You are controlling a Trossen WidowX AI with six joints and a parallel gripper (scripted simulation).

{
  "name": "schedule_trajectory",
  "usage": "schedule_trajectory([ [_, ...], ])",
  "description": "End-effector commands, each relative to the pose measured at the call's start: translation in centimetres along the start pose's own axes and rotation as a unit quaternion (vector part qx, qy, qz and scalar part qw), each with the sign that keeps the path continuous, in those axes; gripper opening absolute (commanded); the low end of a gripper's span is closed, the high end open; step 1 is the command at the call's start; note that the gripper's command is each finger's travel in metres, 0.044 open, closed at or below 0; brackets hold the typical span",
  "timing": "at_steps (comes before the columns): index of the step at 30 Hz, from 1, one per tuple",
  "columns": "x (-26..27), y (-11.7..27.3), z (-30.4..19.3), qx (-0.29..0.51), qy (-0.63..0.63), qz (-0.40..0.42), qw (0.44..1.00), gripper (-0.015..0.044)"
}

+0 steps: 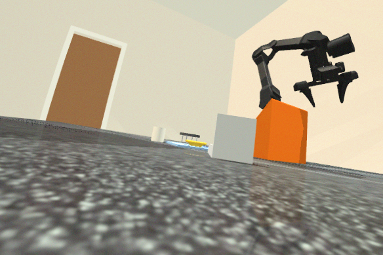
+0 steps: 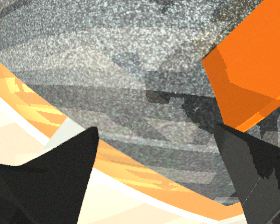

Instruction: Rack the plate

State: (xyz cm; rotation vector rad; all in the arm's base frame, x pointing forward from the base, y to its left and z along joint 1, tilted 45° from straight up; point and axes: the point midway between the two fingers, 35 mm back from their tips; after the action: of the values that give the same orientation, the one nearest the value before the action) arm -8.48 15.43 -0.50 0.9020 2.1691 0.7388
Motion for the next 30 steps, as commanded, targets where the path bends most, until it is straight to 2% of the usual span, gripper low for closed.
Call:
schedule_trajectory([
  [1,0.0,0.1,0.1,-0.001,0.0,0.002,1.0,0.04],
  [10,-2.0,3.4,7.8,-0.057,-0.002,0.072,0.996,0.04],
  [17,-4.9,4.9,11.6,-0.091,-0.022,0.097,0.991,0.04],
  [30,-16.1,6.5,20.3,-0.187,-0.101,0.093,0.973,0.04],
])
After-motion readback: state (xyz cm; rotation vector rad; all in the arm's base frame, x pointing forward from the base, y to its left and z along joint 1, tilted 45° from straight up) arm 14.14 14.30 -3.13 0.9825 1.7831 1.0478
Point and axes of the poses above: the point midway between the two fingers, 35 mm back from their tips, its own y axis back along the fingers, its own x axis across the jaws, z = x × y, and after that the axes turned 2 degrees about y, right-handed
